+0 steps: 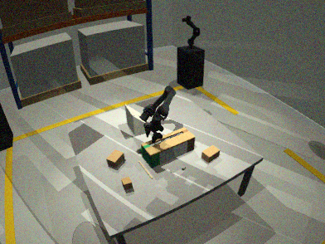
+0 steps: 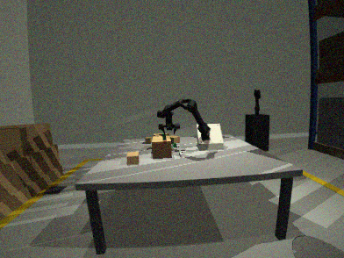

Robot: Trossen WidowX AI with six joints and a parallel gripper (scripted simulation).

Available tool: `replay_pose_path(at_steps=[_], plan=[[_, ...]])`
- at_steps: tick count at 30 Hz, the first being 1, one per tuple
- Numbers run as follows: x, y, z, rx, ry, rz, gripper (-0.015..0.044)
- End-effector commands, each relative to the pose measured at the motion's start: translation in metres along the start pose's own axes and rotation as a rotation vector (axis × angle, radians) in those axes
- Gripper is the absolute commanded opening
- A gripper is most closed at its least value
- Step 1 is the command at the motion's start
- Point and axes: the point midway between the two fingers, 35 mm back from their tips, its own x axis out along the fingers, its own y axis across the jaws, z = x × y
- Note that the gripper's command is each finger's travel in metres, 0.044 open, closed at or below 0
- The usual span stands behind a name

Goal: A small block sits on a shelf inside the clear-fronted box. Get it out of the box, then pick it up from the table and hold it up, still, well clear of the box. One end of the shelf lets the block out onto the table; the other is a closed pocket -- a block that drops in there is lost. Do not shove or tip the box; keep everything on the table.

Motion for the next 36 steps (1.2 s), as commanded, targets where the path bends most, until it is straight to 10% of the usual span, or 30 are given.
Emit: replay_pose_path(at_steps=[1,10,24,36], plan=[[-0.023,0.0,-0.006,-0.006,0.008,-0.009,0.04],[-0.016,0.015,-0.017,0.381,-0.012,-0.015,0.0285],[-0.012,0.025,-0.035,1.872,-0.216,0.041,0.0285],[-0.011,0.03,-0.045,2.585,-0.341,0.187,0.0285]])
